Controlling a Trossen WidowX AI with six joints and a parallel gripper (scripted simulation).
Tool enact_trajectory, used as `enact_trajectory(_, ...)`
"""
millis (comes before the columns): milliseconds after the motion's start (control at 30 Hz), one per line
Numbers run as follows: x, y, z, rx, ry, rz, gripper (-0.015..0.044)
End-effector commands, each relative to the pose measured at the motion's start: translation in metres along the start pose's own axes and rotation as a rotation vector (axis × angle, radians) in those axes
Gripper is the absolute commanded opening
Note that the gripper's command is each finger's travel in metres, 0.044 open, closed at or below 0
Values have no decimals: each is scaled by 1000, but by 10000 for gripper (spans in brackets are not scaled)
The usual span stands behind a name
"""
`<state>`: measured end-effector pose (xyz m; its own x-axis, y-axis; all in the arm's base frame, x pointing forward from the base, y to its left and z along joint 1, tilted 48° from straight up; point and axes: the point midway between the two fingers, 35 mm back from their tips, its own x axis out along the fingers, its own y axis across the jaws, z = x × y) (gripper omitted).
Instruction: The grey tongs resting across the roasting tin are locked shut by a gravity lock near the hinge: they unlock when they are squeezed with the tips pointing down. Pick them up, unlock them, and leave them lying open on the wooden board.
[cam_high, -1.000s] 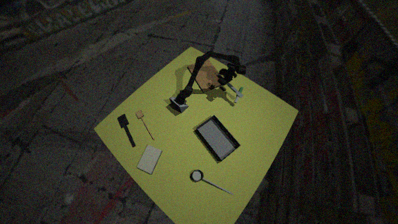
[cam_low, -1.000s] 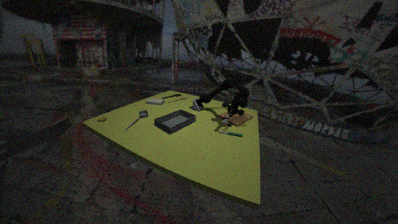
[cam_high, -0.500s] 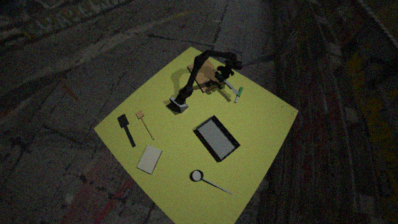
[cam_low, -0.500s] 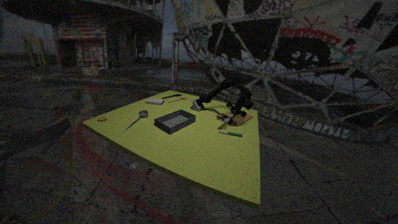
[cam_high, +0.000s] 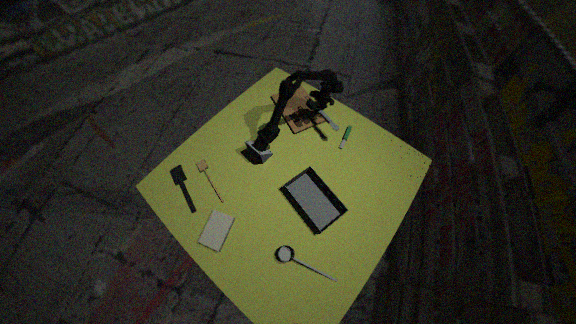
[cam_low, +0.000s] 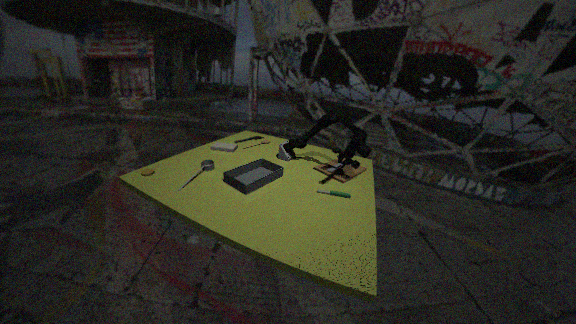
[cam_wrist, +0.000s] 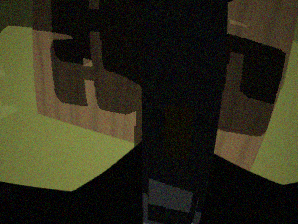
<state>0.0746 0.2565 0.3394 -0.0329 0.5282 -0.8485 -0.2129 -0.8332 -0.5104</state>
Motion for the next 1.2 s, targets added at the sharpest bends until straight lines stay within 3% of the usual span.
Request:
enact_trajectory(0,-6,0,10,23,15,-12,-150)
enact_trajectory(1167,-38,11,106,277,25,-134,-150)
